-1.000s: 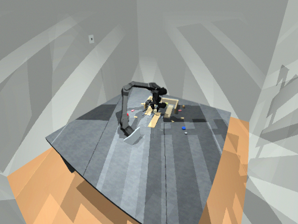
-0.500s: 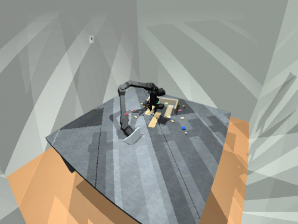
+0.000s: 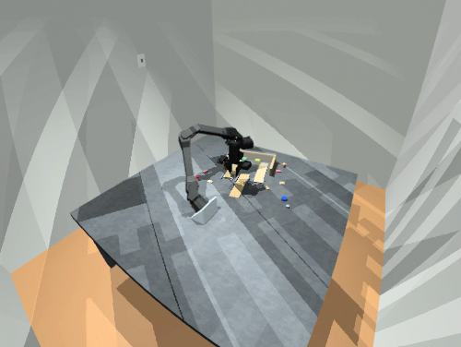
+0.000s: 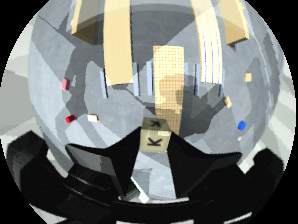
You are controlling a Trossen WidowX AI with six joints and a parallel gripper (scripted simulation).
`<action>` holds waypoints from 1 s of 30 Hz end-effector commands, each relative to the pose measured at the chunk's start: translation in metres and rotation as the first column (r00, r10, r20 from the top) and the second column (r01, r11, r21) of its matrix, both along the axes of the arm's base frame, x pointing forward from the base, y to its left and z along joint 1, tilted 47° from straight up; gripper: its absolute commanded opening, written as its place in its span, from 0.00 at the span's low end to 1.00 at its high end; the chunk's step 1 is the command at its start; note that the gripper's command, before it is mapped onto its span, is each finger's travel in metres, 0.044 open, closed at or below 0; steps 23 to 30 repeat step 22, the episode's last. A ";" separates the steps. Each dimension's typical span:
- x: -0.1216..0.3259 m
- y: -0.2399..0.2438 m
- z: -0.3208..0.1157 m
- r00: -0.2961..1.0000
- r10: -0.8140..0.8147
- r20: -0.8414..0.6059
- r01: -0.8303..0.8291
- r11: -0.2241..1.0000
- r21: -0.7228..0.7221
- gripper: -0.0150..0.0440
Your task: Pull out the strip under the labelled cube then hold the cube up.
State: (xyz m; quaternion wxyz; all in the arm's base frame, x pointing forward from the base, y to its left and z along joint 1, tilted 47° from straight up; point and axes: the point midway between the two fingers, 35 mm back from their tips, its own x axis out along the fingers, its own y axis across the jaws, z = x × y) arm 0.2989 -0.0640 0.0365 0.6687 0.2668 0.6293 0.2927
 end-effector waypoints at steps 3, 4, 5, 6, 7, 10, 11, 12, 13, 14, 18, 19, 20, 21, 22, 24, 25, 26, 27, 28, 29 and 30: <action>0.000 -0.017 0.016 1.000 -0.002 0.015 0.002 1.000 -0.010 0.25; 0.000 -0.017 0.016 1.000 -0.002 0.015 0.002 1.000 -0.010 0.25; 0.000 -0.017 0.016 1.000 -0.002 0.015 0.002 1.000 -0.010 0.25; 0.000 -0.017 0.016 1.000 -0.002 0.015 0.002 1.000 -0.010 0.25; 0.000 -0.017 0.016 1.000 -0.002 0.015 0.002 1.000 -0.010 0.25; 0.000 -0.017 0.016 1.000 -0.002 0.015 0.002 1.000 -0.010 0.25; 0.000 -0.017 0.016 1.000 -0.002 0.015 0.002 1.000 -0.010 0.25; 0.000 -0.017 0.016 1.000 -0.002 0.015 0.002 1.000 -0.010 0.25; 0.000 -0.017 0.016 1.000 -0.002 0.015 0.002 1.000 -0.010 0.25; 0.000 -0.017 0.016 1.000 -0.002 0.015 0.002 1.000 -0.010 0.25; 0.000 -0.017 0.016 1.000 -0.002 0.015 0.002 1.000 -0.010 0.25; 0.000 -0.017 0.016 1.000 -0.002 0.015 0.002 1.000 -0.010 0.25; 0.000 -0.017 0.016 1.000 -0.002 0.015 0.002 1.000 -0.010 0.25; 0.000 -0.017 0.016 1.000 -0.002 0.015 0.002 1.000 -0.010 0.25; 0.000 -0.017 0.016 1.000 -0.002 0.015 0.002 1.000 -0.010 0.25; 0.000 -0.017 0.016 1.000 -0.002 0.015 0.002 1.000 -0.010 0.25; 0.000 -0.017 0.016 1.000 -0.002 0.015 0.002 1.000 -0.010 0.25; 0.000 -0.017 0.016 1.000 -0.002 0.015 0.002 1.000 -0.010 0.25; 0.000 -0.017 0.016 1.000 -0.002 0.015 0.002 1.000 -0.010 0.25; 0.000 -0.017 0.016 1.000 -0.002 0.015 0.002 1.000 -0.010 0.25; 0.000 -0.017 0.016 1.000 -0.002 0.015 0.002 1.000 -0.010 0.25; 0.000 -0.017 0.016 1.000 -0.002 0.015 0.002 1.000 -0.010 0.25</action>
